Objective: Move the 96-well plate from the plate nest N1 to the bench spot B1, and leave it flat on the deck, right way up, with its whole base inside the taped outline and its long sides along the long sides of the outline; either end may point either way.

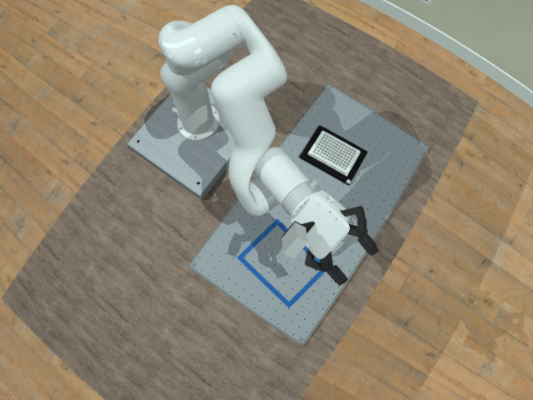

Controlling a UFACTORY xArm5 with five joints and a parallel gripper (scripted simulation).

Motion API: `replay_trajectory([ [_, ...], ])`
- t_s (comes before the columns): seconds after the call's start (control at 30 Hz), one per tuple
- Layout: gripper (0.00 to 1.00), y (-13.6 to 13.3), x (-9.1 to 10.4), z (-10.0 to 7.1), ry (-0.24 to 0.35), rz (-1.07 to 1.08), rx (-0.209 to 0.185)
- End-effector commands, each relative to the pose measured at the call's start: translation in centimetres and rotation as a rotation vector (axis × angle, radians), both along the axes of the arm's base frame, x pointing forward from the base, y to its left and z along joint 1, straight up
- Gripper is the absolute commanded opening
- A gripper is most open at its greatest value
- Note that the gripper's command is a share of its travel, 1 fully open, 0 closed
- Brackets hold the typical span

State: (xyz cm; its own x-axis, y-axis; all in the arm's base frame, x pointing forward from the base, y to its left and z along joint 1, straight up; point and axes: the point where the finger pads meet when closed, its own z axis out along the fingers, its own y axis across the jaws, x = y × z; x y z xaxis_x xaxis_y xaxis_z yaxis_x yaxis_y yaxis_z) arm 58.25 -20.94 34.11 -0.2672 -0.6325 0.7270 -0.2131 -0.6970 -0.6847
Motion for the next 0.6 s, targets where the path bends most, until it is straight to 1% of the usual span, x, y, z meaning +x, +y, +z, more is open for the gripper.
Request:
replay_trajectory([
  [0.0,1.00,0.00,0.01,0.19,-0.004,0.000,-0.001],
  [0.53,1.00,0.00,0.01,0.19,-0.004,0.000,-0.001],
  [0.57,1.00,0.62,0.34,-0.08,0.027,0.011,0.000],
])
